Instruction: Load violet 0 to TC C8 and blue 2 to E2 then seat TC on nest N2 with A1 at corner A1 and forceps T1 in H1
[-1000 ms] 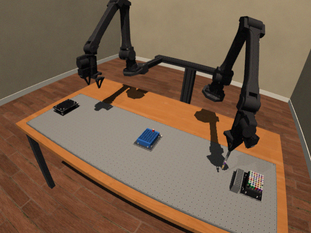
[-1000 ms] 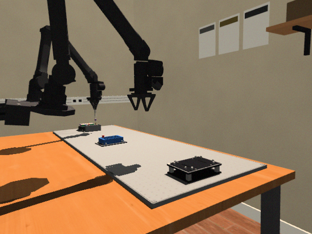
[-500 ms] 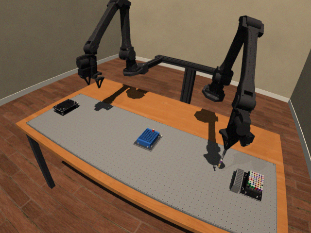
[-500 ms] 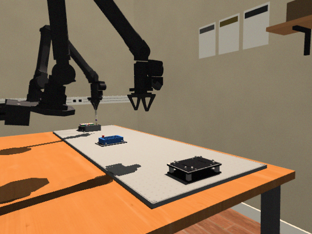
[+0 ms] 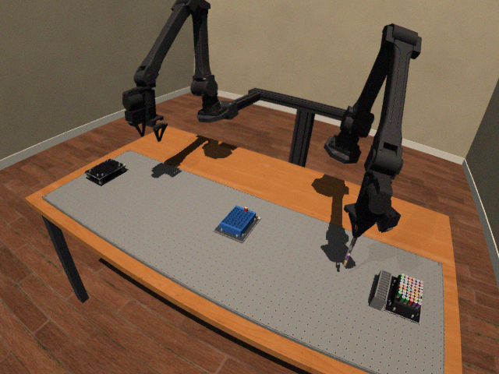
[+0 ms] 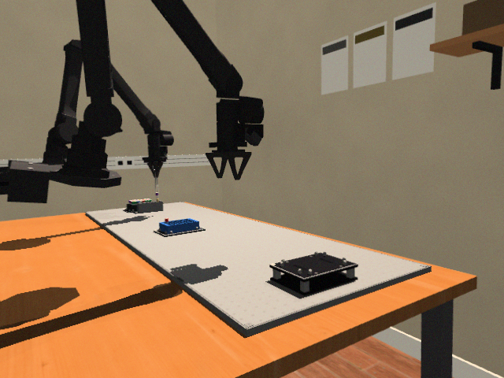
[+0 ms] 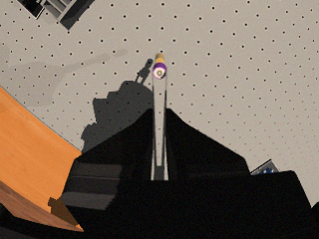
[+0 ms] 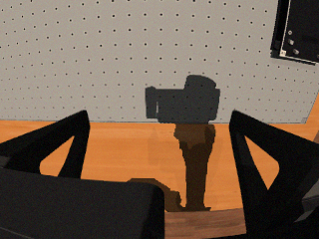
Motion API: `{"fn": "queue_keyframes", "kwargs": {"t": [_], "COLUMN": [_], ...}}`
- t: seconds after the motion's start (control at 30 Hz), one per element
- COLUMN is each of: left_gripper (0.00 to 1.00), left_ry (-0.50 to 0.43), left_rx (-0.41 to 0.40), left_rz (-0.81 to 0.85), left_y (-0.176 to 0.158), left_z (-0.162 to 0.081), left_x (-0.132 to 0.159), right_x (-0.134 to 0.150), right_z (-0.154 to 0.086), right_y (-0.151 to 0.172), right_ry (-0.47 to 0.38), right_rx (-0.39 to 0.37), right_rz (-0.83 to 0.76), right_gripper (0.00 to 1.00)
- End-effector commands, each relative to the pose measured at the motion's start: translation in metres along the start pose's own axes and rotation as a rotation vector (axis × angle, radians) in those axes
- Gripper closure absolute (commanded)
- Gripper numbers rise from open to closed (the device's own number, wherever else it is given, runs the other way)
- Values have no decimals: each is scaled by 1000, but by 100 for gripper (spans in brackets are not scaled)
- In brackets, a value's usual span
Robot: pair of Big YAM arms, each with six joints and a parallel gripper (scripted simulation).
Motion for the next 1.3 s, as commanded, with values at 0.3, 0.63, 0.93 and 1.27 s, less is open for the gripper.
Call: {"fn": "queue_keyframes", "kwargs": {"t": [0.3,0.63,0.93,1.27], "left_gripper": [91,91,91,91], "left_ry": [-26,-24,-24,-21], "left_rx": [21,21,21,21], "left_rz": [-8,-8,-8,-7], "left_y": [-18,-25,-33,-41], "left_z": [-7,-7,-7,-6], "left_x": [15,27,38,51], "right_x": [-29,-29,-29,-29], "right_z": [-19,-19,-19,-19], "right_y": [-13,-13,-13,-13], "right_ry": [-75,-75,-75,-75], "right_rx": [24,24,24,24], "right_rz": [31,31,31,31], "right_gripper": [0,0,0,0]}}
Point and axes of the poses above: on each arm, the point where the finger pads meet when closed, its own z axis out along the fingers, its own y axis across the jaws, x = y × z, the point moved 3 cm from there along -z, back along the fingers, and after that the axes turned 7 degrees about -z, right-handed, at the moved point
